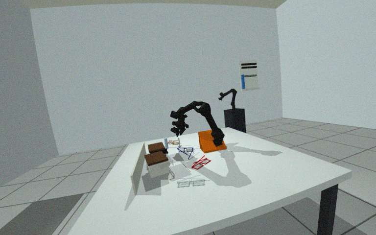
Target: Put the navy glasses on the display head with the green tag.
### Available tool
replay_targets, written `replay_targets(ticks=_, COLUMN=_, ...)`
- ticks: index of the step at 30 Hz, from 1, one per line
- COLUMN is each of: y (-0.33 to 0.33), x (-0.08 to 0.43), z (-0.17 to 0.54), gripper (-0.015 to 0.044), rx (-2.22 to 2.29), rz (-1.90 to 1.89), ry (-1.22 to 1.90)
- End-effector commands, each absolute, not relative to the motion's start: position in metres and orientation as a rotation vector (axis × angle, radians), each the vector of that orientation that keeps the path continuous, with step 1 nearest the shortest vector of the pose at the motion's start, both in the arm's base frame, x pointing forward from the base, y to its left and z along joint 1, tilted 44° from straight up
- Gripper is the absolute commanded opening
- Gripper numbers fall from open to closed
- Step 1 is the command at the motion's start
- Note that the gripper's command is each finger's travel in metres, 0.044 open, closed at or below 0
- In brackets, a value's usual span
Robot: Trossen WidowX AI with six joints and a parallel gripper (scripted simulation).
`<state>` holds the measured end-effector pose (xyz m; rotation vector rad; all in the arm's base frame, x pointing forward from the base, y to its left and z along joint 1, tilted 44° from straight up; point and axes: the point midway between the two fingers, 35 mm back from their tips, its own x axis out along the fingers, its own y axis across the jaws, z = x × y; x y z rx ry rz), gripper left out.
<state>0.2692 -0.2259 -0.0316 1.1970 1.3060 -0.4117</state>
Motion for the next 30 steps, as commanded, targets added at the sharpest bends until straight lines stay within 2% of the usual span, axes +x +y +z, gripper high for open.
replay_targets(ticks=1, y=-0.157, x=0.258, z=-0.004, gripper=0.0200, rx=1.123, rz=-0.136, ry=1.445)
replay_targets(ticks=6, y=-0.099, x=0.235, z=0.023, gripper=0.0200, rx=1.059, rz=0.135, ry=1.540)
replay_targets(ticks=14, y=-0.097, x=0.233, z=0.024, gripper=0.0200, rx=1.056, rz=0.145, ry=1.543)
replay_targets(ticks=17, y=-0.097, x=0.233, z=0.024, gripper=0.0121, rx=1.056, rz=0.145, ry=1.543)
replay_targets(ticks=30, y=-0.095, x=0.234, z=0.020, gripper=0.0120, rx=1.056, rz=0.145, ry=1.543)
